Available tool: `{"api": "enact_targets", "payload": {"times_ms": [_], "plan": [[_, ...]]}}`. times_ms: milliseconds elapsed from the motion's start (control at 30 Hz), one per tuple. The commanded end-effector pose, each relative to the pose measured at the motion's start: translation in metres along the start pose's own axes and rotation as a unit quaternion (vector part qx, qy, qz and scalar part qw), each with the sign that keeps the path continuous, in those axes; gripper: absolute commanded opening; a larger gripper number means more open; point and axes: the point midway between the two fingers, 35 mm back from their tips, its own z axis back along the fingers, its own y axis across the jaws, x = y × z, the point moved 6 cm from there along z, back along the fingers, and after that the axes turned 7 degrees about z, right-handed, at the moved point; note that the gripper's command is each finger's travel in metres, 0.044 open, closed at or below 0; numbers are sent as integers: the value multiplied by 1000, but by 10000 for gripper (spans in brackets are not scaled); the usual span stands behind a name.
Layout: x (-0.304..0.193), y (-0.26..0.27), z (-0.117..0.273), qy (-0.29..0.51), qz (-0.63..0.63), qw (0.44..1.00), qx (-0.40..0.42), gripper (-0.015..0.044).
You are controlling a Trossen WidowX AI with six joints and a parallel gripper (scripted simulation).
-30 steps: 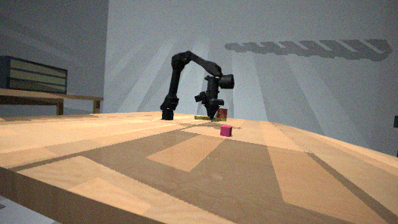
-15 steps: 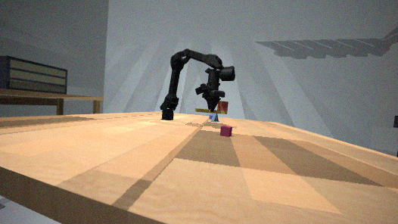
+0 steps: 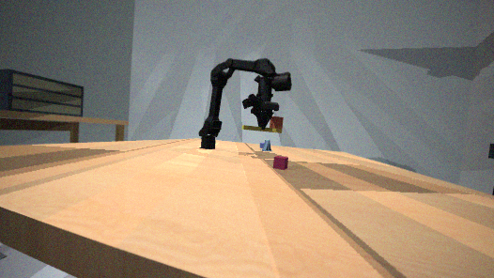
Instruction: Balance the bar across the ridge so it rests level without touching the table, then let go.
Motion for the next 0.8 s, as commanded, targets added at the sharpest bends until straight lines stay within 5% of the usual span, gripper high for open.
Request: {"api": "enact_targets", "payload": {"times_ms": [0, 767], "plan": [[-4, -4, 6, 1, 3, 1000, 3, 0], [-64, -70, 7, 4, 71, 997, 0, 0]]}}
